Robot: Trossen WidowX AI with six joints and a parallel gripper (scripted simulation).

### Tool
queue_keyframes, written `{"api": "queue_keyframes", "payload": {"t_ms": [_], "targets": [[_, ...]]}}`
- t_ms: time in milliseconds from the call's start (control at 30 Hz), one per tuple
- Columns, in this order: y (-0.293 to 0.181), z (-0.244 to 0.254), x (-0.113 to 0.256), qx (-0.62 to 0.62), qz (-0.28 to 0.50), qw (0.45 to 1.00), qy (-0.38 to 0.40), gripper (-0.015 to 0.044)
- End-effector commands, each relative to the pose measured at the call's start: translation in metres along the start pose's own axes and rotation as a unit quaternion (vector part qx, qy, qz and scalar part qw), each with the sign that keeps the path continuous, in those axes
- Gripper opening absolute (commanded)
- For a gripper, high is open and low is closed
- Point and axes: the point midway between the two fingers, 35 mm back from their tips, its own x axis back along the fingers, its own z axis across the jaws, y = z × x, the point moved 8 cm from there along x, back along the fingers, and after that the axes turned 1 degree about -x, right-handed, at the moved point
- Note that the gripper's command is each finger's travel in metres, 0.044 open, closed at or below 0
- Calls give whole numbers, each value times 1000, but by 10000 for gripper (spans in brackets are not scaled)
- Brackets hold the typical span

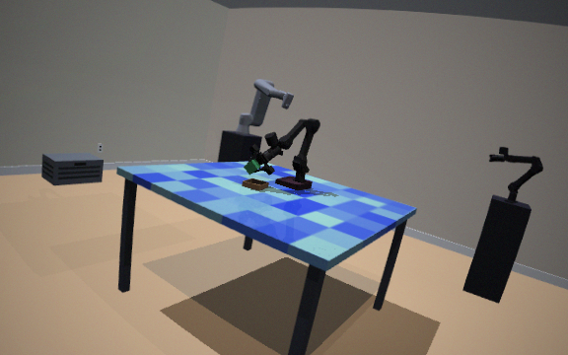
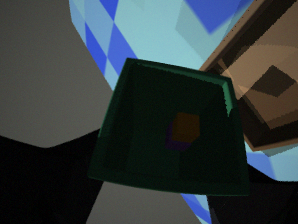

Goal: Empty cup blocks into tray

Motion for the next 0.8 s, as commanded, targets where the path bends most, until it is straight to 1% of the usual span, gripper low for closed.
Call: {"api": "queue_keyframes", "payload": {"t_ms": [0, 367, 767], "targets": [[-1, 2, -1, -38, 1, 999, 4, 0], [-2, 2, -2, -157, 2, 988, 4, 0], [-3, 3, -4, -285, 2, 959, 4, 0]]}}
